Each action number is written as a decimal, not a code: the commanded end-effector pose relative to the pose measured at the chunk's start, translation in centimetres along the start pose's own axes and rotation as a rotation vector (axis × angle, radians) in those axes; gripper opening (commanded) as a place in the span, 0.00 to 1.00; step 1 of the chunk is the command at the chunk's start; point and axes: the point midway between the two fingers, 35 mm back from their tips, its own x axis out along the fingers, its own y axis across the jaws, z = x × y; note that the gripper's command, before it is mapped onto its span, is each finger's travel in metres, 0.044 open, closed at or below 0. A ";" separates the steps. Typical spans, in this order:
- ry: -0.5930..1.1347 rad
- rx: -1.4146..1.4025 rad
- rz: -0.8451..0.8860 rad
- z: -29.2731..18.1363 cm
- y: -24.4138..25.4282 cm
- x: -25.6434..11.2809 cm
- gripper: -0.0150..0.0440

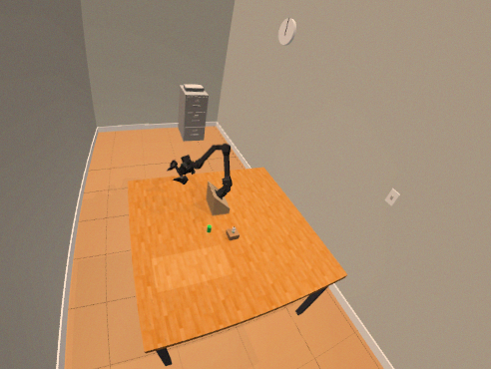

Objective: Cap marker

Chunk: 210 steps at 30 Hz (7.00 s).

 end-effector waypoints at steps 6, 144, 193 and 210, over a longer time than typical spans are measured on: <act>0.066 -0.016 0.126 0.9 3.1 3.0 0.68; 1.226 -0.501 1.245 5.6 43.9 -1.0 0.25; 1.228 -0.494 1.256 14.7 52.4 -8.6 0.25; 1.228 -0.493 1.257 12.3 53.6 -9.0 0.25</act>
